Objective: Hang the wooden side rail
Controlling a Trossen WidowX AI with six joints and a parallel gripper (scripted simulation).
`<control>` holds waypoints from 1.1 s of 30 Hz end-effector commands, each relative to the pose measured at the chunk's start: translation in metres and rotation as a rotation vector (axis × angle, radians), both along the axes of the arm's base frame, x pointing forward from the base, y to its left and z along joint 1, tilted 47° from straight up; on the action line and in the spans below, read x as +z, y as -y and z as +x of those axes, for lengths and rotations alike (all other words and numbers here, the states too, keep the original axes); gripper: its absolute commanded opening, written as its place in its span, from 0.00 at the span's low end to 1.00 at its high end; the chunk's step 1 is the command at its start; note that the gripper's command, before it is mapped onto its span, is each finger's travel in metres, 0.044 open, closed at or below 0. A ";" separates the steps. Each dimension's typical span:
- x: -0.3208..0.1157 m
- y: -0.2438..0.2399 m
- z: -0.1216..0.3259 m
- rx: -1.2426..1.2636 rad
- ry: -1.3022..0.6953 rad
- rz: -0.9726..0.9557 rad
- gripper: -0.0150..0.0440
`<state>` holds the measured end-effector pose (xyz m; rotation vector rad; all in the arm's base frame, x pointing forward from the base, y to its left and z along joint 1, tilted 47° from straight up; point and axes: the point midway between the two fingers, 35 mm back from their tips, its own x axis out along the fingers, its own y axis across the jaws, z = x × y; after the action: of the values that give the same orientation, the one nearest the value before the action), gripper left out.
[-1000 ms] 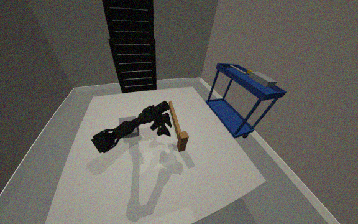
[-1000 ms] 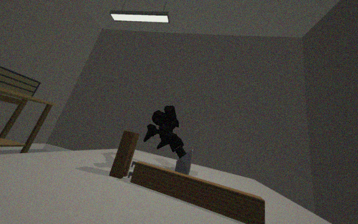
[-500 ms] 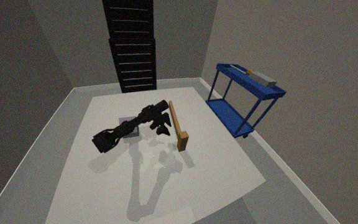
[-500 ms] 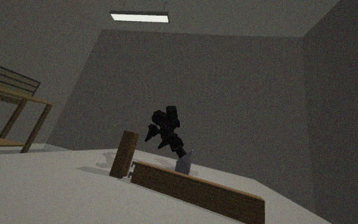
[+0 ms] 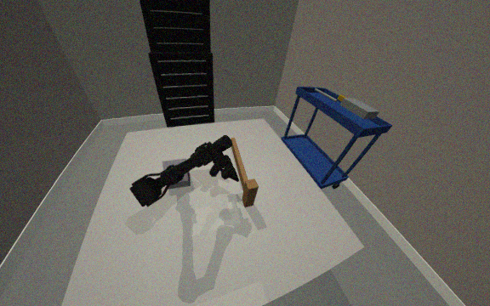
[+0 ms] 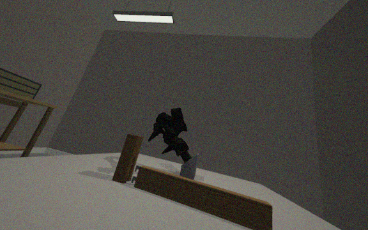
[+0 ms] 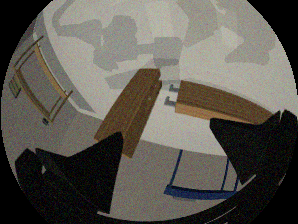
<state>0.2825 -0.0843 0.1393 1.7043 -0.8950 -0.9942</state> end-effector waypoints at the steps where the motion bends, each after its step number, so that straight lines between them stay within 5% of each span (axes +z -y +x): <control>1: -0.005 -0.001 0.004 0.038 -0.161 -0.104 1.00; 33: -0.007 -0.005 0.015 0.159 -1.405 -0.764 1.00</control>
<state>0.3039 -0.0782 0.1397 0.4546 -0.2439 -1.1531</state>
